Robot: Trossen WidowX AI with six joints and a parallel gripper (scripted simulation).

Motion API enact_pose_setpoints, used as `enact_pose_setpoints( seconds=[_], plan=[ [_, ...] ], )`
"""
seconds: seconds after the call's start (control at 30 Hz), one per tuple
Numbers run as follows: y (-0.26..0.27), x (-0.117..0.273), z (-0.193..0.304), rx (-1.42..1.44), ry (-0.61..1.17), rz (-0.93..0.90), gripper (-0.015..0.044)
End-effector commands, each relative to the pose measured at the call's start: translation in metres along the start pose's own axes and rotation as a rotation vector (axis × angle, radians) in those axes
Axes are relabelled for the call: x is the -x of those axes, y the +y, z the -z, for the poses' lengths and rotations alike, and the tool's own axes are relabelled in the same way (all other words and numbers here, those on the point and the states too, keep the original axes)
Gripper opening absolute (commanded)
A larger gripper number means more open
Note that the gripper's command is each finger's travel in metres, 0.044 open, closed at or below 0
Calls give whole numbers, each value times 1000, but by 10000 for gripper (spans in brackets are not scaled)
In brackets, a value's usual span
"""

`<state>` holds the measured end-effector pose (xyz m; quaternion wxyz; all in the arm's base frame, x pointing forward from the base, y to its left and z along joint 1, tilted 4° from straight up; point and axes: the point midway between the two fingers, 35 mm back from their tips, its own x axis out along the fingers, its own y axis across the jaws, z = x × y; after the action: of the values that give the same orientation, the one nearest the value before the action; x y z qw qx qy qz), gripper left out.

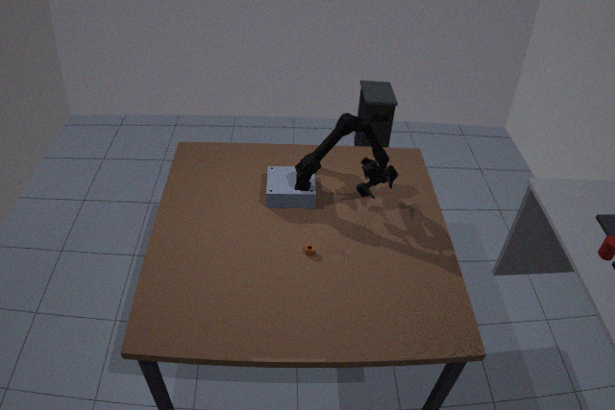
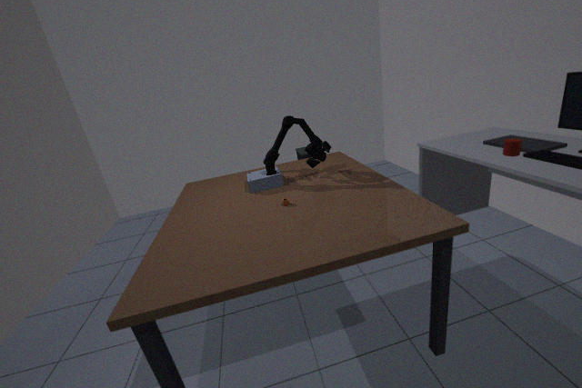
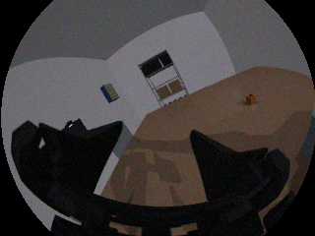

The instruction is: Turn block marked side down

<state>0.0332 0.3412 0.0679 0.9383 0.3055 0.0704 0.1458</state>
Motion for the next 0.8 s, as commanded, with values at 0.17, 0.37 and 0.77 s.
enact_pose_setpoints(
  seconds=[0.17, 0.37, 0.77],
  plan=[
    [-45, -60, -21, 261, -3, 375, 440],
    [-101, -108, -48, 488, 168, 773, 440],
    [-178, -149, -84, 611, 691, 1122, 440]
  ],
)
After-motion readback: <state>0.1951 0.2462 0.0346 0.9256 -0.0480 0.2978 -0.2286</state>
